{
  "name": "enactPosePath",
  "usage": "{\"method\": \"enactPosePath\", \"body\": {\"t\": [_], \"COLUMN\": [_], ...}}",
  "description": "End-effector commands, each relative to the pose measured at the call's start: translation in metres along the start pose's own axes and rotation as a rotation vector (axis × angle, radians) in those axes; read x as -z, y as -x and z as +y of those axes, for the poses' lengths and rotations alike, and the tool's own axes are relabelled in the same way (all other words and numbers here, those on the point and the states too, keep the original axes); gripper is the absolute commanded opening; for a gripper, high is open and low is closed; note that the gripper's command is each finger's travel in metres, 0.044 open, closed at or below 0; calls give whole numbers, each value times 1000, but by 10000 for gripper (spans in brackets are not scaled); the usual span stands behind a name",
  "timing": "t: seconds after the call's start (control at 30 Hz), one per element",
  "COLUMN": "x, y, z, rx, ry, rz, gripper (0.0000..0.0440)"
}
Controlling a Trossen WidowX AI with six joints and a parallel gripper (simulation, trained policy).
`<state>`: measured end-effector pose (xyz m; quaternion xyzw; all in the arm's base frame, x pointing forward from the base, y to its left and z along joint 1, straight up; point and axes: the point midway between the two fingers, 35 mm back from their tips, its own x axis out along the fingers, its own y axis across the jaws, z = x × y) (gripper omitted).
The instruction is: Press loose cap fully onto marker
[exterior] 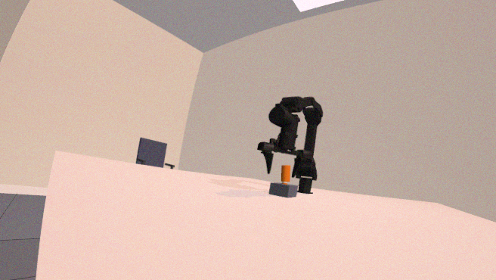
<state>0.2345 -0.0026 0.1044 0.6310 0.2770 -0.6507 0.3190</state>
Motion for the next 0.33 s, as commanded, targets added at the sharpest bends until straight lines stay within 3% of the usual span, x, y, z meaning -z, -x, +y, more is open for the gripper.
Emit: {"method": "enactPosePath", "body": {"t": [0.0,0.3], "x": [1,-2], "y": [18,39], "z": [4,5], "rx": [-39,-76], "ry": [-5,-10], "rz": [24,48], "gripper": [440,440]}}
